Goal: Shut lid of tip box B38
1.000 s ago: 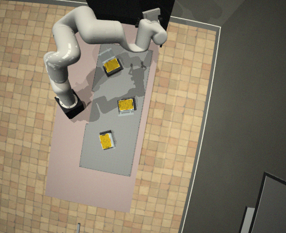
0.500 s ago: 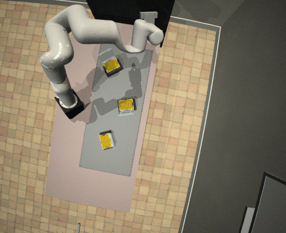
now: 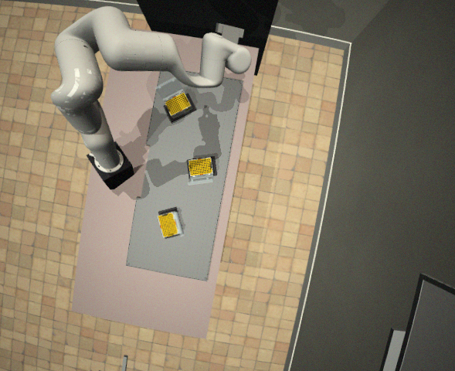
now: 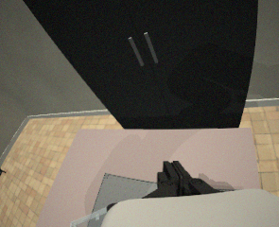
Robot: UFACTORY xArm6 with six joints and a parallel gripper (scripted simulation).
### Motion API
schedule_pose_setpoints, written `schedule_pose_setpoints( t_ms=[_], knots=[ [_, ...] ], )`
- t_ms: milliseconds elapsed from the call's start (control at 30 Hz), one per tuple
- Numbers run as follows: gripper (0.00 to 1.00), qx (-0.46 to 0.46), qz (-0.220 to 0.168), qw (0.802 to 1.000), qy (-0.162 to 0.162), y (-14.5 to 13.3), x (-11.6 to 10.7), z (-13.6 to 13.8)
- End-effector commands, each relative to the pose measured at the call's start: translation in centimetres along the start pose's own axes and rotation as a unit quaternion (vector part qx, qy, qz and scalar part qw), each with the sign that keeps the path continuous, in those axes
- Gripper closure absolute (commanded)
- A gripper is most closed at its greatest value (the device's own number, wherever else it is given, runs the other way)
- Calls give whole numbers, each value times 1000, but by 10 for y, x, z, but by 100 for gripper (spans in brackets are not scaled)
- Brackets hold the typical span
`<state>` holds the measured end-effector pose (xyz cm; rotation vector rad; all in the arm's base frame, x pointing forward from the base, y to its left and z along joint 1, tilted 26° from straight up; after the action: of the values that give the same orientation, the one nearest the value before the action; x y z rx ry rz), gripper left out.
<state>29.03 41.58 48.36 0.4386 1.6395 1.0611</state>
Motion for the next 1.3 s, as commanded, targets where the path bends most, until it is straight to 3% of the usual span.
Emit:
schedule_pose_setpoints(
  t_ms=[0, 267, 767, 1267],
  knots=[
    [100, 29, -16, 999, -1, -10, -2, -11],
    [100, 110, -59, 992, -2, -28, -3, -29],
    [100, 190, -101, 977, -9, -64, -5, -59],
    [100, 294, -157, 942, -30, -100, -6, -89]
  ],
)
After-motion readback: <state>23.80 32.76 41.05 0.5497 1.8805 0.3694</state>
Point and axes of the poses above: the point where the finger pads meet when closed, its own x axis out along the fingers, its own z axis across the jaws, y = z × x, the point moved 7 cm from there along -x, back along the fingers, and after that the axes turned 2 degrees about x, right-handed, at the moved point
